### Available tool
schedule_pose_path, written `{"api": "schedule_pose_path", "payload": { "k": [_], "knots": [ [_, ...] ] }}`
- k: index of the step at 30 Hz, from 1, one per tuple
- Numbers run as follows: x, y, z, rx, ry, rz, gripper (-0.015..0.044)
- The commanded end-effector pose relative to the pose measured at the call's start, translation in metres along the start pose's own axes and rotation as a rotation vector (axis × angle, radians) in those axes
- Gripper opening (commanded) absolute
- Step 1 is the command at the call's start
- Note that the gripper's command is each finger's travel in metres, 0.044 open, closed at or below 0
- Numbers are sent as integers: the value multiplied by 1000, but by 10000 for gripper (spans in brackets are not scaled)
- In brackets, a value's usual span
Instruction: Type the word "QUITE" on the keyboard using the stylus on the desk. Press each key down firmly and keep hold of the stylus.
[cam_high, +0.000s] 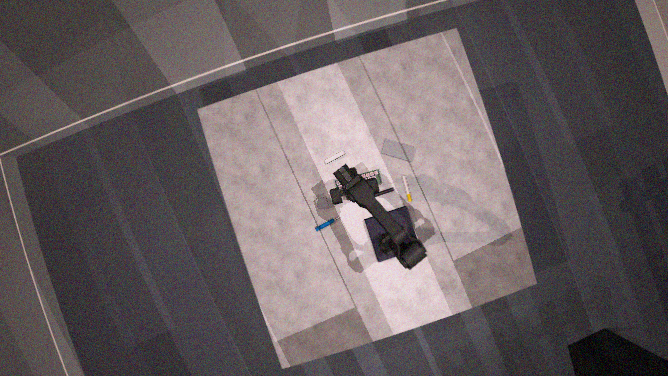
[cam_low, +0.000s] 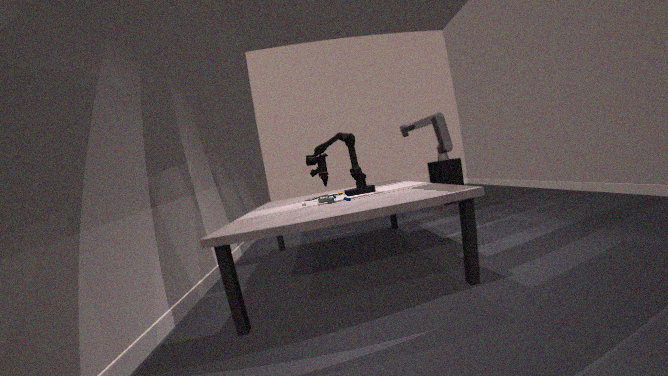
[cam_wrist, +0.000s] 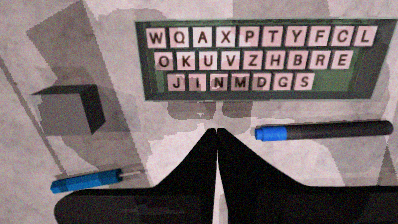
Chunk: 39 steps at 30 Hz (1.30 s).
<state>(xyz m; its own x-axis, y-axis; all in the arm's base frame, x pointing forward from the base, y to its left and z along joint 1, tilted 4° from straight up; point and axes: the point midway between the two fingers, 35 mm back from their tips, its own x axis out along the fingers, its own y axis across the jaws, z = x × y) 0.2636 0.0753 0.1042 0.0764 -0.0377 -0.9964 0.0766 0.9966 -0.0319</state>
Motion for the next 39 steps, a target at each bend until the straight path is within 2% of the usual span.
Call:
{"api": "schedule_pose_path", "payload": {
  "k": [1,2,5,8,14,20,36,39],
  "knots": [
    [0,0,0,0,0,0,0],
    [0,0,0,0,0,0,0],
    [0,1,0,10,3,-3,79],
    [4,20,-7,152,31,-47,150],
    [14,65,-30,508,31,-191,150],
    [22,105,-60,835,-79,-318,150],
    [33,154,-116,1295,-406,-364,150],
    [33,155,-119,1308,-417,-361,150]
  ]
}}
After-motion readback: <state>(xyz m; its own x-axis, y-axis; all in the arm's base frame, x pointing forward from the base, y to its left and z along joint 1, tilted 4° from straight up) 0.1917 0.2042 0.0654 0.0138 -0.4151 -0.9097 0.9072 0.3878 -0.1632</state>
